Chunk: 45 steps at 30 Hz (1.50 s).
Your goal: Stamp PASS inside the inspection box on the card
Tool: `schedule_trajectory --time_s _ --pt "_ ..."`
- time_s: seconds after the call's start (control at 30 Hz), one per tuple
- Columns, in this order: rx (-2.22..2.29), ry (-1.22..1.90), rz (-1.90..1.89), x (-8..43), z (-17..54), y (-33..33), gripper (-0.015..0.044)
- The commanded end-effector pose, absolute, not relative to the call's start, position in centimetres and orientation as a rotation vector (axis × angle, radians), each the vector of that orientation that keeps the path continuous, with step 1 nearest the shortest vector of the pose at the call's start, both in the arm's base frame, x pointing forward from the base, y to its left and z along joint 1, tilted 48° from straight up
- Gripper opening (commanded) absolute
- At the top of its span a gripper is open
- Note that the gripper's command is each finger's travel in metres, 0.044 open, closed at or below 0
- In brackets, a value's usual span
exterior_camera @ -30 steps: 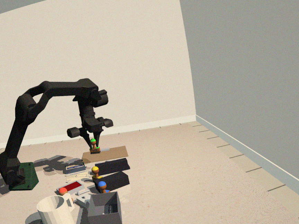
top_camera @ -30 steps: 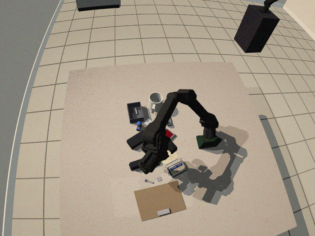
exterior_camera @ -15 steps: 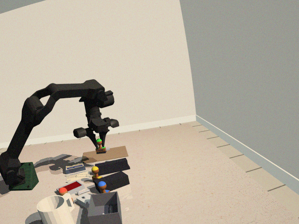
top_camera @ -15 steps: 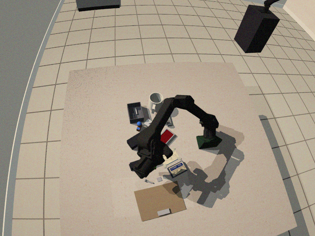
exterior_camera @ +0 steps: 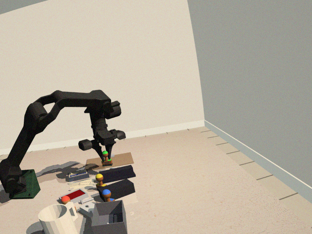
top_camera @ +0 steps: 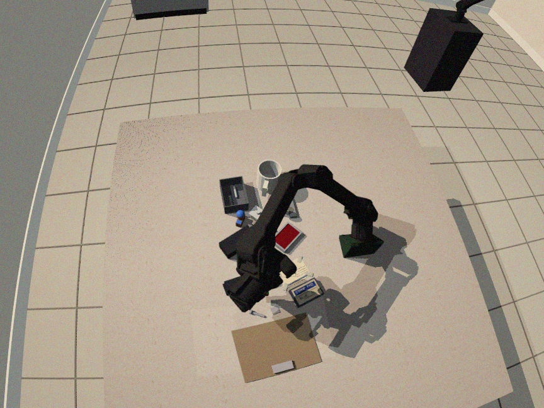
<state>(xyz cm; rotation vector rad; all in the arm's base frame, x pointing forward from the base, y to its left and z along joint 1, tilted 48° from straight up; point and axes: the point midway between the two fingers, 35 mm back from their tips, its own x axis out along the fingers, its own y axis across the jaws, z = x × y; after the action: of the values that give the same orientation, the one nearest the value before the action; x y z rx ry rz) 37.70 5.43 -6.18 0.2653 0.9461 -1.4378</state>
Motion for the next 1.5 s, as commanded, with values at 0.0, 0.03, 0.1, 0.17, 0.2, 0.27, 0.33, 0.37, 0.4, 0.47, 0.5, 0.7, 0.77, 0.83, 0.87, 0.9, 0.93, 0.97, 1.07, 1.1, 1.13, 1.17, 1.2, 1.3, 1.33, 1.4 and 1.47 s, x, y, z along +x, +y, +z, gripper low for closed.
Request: schedule_trajectory --time_s 0.0,0.03,0.1,0.17,0.2,0.27,0.33,0.37,0.4,0.47,0.5,0.7,0.77,0.83,0.87,0.9,0.93,0.97,1.07,1.1,1.13,1.17,1.2,1.3,1.33,1.4,1.47 --pt "0.26 0.946 -1.436 37.6 -6.7 4.9 0.0" --pt "0.26 0.946 -1.436 37.6 -6.8 4.7 0.0" --pt "0.259 0.946 -1.436 37.5 -7.1 4.5 0.0" --pt "0.259 0.946 -1.436 37.5 -7.3 4.3 0.0" --pt "0.259 0.946 -1.436 37.4 -7.4 4.1 0.0" --pt "0.259 0.946 -1.436 37.4 -7.6 3.9 0.0" --pt "0.259 0.945 -1.436 37.3 -7.8 3.7 0.0" --pt "0.259 0.945 -1.436 37.3 -7.9 3.5 0.0" --pt "0.259 0.945 -1.436 37.2 -8.0 3.4 0.0" --pt "0.258 0.945 -1.437 37.2 -8.2 3.2 0.0" --pt "0.258 0.945 -1.437 37.1 -8.3 3.1 0.0" --pt "0.258 0.944 -1.437 36.9 -8.9 2.4 0.0" --pt "0.259 0.947 -1.442 36.9 -8.8 2.7 0.0026" --pt "0.259 0.947 -1.442 36.9 -8.8 2.7 0.0079" --pt "0.259 0.947 -1.442 36.9 -8.8 2.7 0.0105" --pt "0.259 0.947 -1.442 36.9 -8.8 2.7 0.0131" --pt "0.259 0.947 -1.442 36.9 -8.8 2.7 0.0158" --pt "0.259 0.947 -1.442 36.9 -8.8 2.7 0.0184" --pt "0.259 0.947 -1.442 36.9 -8.8 2.7 0.0251" --pt "0.259 0.947 -1.442 36.9 -8.8 2.7 0.0251" --pt "0.259 0.947 -1.442 36.9 -8.8 2.7 0.0251" --pt "0.259 0.947 -1.441 37.0 -8.6 2.8 0.0251" --pt "0.261 0.947 -1.437 37.2 -8.2 3.4 0.0251" --pt "0.268 0.947 -1.417 38.2 -5.5 6.4 0.0251" --pt "0.271 0.947 -1.411 38.4 -4.4 7.5 0.0251" --pt "0.275 0.948 -1.398 38.6 -2.3 9.6 0.0251" --pt "0.277 0.948 -1.39 38.5 -0.9 10.9 0.0251"
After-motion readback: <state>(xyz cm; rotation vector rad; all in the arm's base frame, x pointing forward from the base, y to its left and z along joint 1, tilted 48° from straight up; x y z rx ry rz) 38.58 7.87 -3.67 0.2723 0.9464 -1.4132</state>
